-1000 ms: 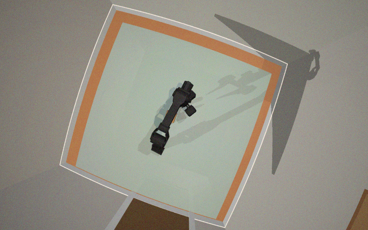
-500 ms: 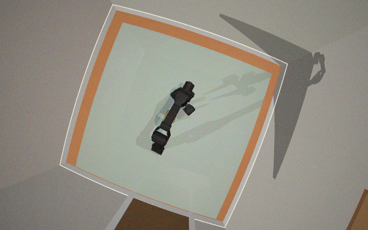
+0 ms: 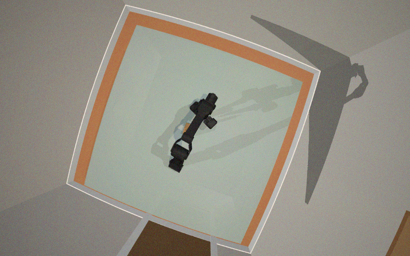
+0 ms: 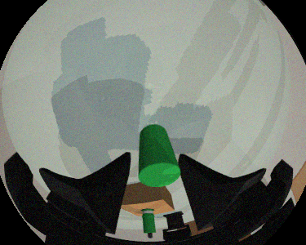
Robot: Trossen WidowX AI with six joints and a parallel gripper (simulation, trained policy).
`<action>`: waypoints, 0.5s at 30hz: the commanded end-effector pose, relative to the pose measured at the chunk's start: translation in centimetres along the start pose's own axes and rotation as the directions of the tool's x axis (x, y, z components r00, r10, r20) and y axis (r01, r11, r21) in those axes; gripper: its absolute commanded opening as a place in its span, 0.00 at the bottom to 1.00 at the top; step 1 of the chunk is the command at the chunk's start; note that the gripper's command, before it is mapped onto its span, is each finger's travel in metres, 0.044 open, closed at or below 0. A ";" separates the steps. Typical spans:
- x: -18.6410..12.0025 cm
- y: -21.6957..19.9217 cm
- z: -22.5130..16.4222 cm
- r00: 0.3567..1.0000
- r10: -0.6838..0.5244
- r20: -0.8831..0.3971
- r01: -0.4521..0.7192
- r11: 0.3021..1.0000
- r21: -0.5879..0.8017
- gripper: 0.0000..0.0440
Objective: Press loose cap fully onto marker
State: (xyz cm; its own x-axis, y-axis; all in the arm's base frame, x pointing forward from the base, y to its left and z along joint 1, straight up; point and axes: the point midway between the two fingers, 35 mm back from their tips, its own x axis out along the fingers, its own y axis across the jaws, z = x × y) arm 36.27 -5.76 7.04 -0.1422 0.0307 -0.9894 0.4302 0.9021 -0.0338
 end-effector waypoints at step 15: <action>-4.0 0.1 -0.8 0.996 -0.001 0.089 0.007 0.997 -0.074 0.11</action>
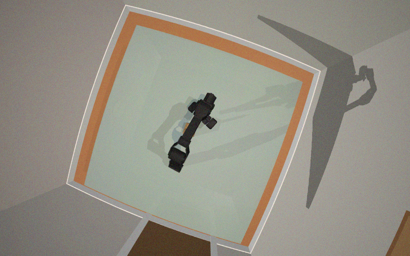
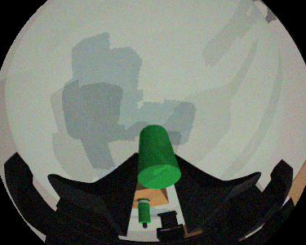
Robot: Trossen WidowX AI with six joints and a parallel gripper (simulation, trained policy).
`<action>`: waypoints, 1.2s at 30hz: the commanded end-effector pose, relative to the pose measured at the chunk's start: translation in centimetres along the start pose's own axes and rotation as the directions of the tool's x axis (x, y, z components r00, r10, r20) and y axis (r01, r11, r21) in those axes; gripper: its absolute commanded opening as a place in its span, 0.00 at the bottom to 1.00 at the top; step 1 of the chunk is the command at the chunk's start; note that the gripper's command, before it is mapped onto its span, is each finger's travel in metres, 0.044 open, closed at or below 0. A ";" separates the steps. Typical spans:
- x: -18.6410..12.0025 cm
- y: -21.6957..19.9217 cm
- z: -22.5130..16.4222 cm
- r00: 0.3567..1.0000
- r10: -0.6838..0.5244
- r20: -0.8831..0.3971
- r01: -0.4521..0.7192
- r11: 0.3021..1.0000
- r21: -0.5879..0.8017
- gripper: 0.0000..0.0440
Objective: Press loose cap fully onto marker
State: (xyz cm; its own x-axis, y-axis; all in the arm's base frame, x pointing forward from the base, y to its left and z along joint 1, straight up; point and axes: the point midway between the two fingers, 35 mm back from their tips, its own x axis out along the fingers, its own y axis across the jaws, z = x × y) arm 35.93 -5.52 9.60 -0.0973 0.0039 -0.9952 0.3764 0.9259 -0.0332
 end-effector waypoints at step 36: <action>-7.4 1.6 -9.9 1.000 0.006 -0.029 -0.010 0.991 -0.133 0.00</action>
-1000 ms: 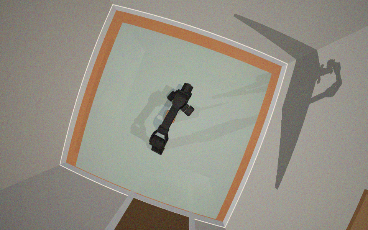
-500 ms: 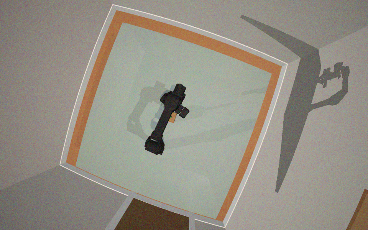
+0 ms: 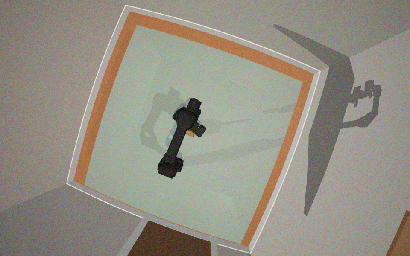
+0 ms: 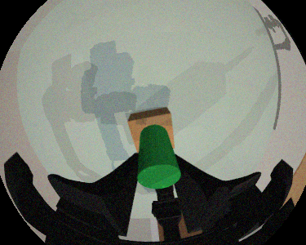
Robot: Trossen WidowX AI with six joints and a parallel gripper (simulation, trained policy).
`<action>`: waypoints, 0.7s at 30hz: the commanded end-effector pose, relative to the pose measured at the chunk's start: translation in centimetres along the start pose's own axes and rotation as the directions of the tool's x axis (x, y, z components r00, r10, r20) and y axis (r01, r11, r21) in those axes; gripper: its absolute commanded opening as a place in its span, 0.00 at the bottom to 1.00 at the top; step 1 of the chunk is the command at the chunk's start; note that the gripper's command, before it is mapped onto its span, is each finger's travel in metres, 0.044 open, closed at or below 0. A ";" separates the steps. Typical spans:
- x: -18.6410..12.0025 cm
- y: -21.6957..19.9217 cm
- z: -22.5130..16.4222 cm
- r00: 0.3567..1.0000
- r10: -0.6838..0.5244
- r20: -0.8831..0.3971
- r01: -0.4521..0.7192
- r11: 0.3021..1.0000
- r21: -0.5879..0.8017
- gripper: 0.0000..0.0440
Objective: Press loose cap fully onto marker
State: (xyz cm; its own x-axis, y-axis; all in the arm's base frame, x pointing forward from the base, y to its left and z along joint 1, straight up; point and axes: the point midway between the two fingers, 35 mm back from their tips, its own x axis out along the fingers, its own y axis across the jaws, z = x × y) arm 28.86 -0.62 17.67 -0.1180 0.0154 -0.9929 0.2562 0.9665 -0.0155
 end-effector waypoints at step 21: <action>0.9 -0.3 -3.7 1.000 0.001 -0.021 -0.001 1.000 -0.027 0.00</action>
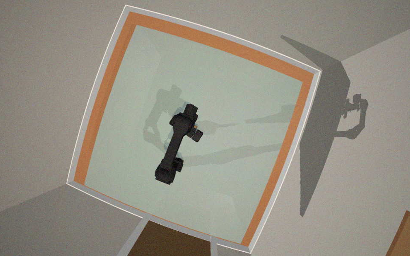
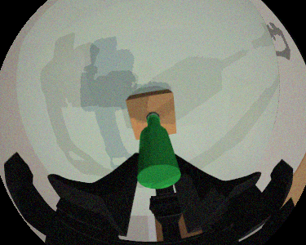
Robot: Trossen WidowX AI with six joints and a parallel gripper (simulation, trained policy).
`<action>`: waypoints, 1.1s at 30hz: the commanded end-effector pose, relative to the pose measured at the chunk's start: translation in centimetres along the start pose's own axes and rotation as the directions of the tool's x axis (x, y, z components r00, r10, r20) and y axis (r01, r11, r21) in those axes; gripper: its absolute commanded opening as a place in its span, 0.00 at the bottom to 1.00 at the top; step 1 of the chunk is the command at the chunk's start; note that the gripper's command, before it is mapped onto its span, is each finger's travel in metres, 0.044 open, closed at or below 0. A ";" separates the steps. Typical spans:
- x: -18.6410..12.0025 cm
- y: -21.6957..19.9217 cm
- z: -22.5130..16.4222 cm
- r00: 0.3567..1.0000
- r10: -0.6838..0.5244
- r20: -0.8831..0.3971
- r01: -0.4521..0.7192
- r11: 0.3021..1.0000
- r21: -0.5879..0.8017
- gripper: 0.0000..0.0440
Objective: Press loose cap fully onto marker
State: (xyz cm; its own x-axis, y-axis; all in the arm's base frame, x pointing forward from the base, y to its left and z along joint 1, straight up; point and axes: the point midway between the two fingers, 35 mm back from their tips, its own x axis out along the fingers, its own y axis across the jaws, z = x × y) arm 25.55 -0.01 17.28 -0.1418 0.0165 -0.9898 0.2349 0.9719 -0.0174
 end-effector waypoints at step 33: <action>7.2 -0.3 -0.4 0.999 0.013 -0.051 -0.017 0.998 -0.068 0.00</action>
State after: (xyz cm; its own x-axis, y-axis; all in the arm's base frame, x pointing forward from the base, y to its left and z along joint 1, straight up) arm 24.57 -0.24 11.36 -0.1600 0.0341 -0.9865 0.1857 0.9826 0.0038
